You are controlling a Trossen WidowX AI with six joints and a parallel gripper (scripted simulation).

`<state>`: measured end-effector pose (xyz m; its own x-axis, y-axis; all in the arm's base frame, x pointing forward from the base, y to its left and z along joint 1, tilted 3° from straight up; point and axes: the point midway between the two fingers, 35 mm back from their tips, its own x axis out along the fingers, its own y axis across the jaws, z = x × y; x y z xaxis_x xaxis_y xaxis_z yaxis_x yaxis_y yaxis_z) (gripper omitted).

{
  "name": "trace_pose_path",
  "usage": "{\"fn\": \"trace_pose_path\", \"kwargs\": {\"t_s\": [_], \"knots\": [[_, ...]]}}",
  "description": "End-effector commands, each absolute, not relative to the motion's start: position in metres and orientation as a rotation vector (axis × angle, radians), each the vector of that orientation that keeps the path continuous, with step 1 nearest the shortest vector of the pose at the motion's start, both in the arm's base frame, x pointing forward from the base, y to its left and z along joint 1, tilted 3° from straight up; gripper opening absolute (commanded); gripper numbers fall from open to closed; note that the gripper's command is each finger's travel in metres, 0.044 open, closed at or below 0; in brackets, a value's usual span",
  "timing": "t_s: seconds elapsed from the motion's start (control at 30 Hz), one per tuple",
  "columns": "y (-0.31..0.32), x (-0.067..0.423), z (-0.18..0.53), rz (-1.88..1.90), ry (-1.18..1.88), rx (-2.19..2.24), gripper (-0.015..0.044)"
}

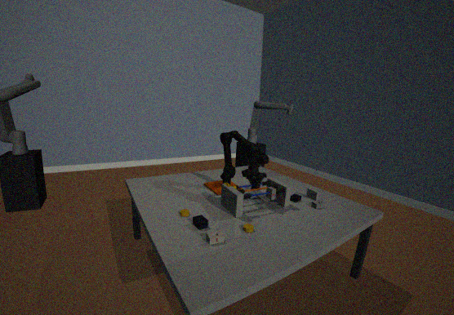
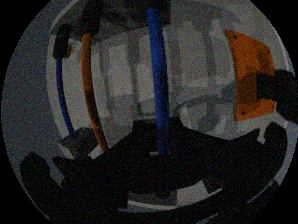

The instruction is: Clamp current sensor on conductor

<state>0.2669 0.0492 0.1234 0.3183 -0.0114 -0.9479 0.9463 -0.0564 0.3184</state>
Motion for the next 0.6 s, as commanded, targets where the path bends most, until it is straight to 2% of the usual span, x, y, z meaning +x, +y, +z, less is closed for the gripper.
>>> {"fn": "trace_pose_path", "kwargs": {"t_s": [0.0,0.2,0.33,0.57], "knots": [[0.0492,0.2669,0.1232,-1.008,0.938,1.385,0.0289],[0.0498,0.2668,0.1238,-1.013,0.943,1.383,0.0440],[0.0493,0.2670,0.1236,-1.007,0.938,1.386,0.0335],[0.0493,0.2670,0.1236,-1.007,0.938,1.386,0.0283]]}}
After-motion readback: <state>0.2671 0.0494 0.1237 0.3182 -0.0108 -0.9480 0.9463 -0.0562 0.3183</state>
